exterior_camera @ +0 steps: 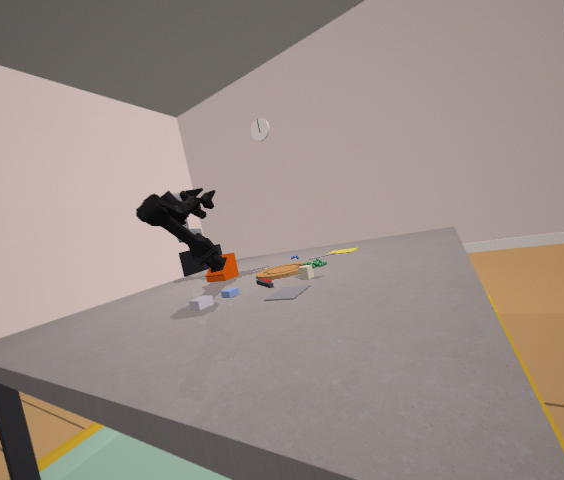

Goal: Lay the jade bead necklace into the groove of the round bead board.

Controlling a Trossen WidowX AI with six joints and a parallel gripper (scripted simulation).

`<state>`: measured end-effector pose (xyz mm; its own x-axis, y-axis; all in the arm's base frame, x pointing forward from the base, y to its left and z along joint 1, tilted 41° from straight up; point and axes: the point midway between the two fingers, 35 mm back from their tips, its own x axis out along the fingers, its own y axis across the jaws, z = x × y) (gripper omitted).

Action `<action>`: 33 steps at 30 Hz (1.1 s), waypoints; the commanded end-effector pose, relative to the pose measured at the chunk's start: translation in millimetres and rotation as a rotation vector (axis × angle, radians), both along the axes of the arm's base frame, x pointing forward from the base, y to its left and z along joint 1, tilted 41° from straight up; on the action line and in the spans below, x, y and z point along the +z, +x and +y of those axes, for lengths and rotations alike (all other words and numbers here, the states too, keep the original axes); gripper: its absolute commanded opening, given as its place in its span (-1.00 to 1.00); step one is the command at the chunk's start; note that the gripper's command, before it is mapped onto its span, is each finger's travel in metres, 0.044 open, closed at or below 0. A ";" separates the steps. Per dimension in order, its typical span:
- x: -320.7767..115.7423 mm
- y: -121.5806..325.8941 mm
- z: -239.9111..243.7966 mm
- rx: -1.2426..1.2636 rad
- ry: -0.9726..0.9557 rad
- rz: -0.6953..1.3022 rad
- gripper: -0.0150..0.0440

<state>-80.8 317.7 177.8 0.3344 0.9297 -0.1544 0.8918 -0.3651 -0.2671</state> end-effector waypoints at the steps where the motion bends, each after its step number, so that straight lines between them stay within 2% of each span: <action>1: -0.1 0.6 0.6 -0.002 0.001 0.004 0.78; 11: -12.7 43.5 28.3 -0.176 -0.002 0.187 -0.08; 21: -26.2 87.4 45.0 -0.342 0.001 0.325 -0.08; 33: -48.2 167.1 52.8 -0.663 0.049 0.562 -0.08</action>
<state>67.7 368.3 131.6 0.6709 0.6244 -0.4000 0.3189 -0.7299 -0.6045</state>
